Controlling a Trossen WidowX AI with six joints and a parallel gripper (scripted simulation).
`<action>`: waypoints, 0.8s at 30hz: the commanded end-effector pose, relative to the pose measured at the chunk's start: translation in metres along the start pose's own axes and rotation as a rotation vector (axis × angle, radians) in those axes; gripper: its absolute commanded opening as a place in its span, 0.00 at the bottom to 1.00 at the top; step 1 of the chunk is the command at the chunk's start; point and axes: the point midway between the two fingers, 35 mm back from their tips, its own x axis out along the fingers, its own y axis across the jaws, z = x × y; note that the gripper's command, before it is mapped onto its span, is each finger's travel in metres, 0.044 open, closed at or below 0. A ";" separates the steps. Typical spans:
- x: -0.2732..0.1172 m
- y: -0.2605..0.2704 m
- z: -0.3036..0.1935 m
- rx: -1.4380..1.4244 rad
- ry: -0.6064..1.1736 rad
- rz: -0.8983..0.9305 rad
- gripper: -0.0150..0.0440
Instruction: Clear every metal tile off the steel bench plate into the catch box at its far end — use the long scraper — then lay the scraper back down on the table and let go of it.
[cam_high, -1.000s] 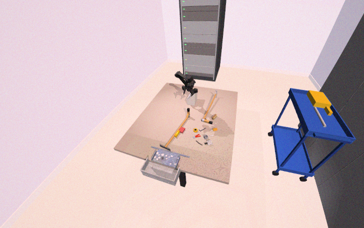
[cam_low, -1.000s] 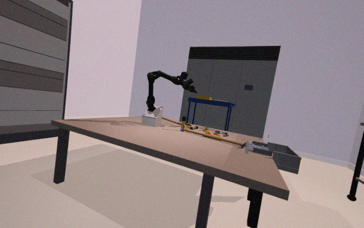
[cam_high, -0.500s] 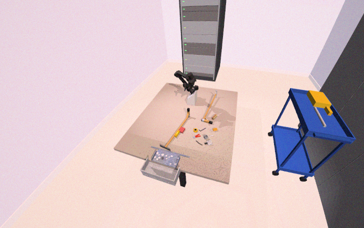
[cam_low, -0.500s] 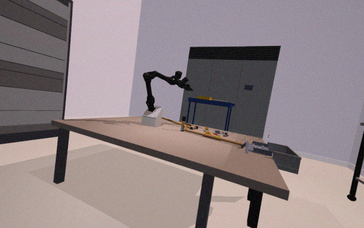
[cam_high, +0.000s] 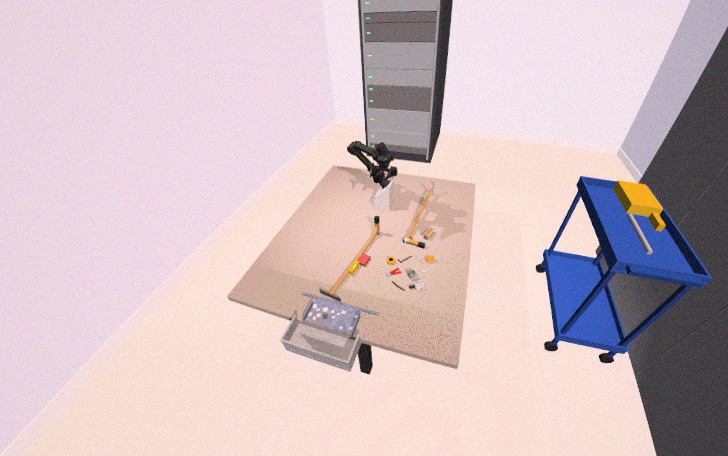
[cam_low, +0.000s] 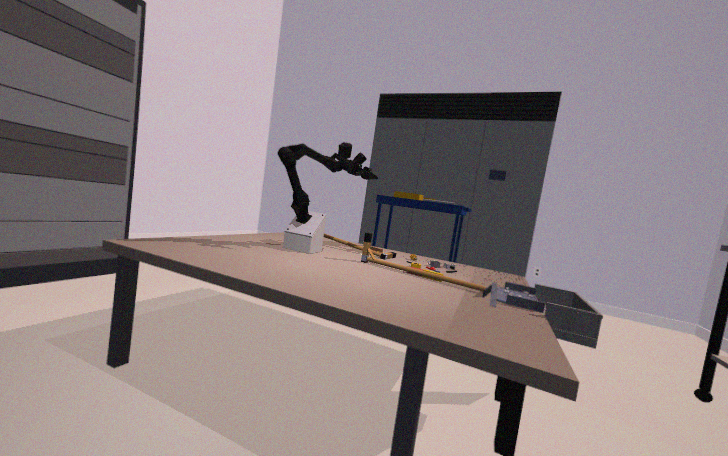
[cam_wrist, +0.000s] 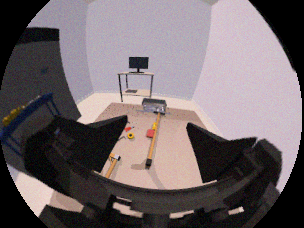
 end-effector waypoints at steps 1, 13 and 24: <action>-0.011 -0.003 -0.003 0.003 -0.022 0.002 1.00; -0.039 -0.013 -0.016 0.019 -0.084 0.014 1.00; -0.038 -0.012 -0.015 0.020 -0.085 0.015 1.00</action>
